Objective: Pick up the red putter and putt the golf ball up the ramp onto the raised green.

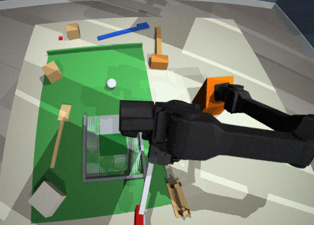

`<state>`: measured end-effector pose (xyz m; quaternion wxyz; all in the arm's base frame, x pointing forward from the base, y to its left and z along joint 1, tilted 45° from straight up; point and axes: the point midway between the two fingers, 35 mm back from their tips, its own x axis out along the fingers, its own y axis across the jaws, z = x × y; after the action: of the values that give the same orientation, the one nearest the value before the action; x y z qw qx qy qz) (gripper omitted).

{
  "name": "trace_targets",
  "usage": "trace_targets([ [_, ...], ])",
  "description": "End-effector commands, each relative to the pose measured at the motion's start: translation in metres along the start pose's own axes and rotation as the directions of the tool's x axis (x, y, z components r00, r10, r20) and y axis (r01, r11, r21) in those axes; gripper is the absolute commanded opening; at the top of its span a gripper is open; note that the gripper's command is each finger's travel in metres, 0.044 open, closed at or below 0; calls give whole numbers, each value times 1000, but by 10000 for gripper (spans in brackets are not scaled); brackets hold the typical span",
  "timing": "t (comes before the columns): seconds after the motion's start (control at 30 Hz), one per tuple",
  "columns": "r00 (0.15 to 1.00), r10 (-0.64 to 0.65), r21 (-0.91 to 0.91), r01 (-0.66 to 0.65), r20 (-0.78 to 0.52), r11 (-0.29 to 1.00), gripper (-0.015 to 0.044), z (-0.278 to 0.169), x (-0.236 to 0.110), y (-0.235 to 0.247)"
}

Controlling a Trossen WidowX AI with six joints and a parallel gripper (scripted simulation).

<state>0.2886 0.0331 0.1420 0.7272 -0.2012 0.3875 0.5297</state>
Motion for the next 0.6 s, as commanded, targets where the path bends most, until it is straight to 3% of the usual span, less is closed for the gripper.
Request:
trace_targets([
  [0.0, 1000, -7, 127, 11, -24, 992, 0, -30, 1, -18],
  [0.57, 998, 23, 533, 16, -67, 846, 0, -146, 6, -52],
])
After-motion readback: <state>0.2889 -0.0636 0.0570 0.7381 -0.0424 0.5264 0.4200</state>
